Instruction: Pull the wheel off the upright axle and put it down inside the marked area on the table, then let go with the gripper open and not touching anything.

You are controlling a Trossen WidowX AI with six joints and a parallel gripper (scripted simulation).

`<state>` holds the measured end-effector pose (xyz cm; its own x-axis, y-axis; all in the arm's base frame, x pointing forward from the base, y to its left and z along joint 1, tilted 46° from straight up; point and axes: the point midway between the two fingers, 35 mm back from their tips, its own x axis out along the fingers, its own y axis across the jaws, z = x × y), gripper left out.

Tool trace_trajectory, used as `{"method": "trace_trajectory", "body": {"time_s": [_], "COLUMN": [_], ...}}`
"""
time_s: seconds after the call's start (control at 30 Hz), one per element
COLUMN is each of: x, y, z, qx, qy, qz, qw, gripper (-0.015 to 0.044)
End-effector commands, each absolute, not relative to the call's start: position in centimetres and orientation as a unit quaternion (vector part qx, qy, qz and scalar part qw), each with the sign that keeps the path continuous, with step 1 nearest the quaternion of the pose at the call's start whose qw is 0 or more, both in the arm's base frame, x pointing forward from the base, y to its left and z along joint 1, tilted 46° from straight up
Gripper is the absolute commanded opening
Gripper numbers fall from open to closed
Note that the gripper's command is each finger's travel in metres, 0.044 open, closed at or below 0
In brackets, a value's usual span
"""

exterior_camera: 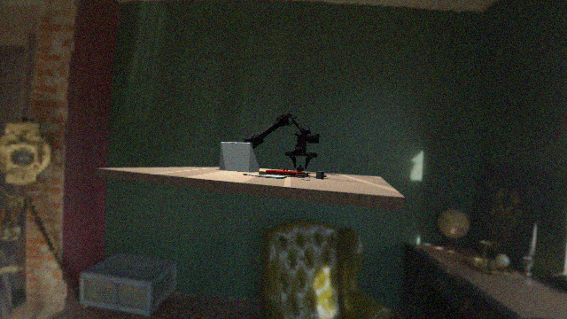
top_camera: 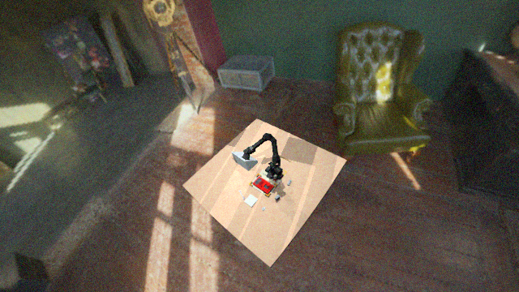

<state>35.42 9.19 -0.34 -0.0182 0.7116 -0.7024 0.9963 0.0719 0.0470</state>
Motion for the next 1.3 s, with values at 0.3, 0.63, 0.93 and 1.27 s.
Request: {"method": "trace_trajectory", "body": {"time_s": [0.3,0.63,0.93,1.27], "x": [35.36,35.37,35.39,35.42], "y": [9.34,9.23,9.01,8.77], "z": [-0.5,-0.4,-0.2,0.02], "qx": [0.636,0.636,0.636,0.636], "qy": [0.671,0.671,0.671,0.671], "qz": [-0.243,-0.243,-0.244,-0.244], "qw": [0.292,0.292,0.292,0.292], "gripper": [0.0181,0.0,0.0,0.0]}}
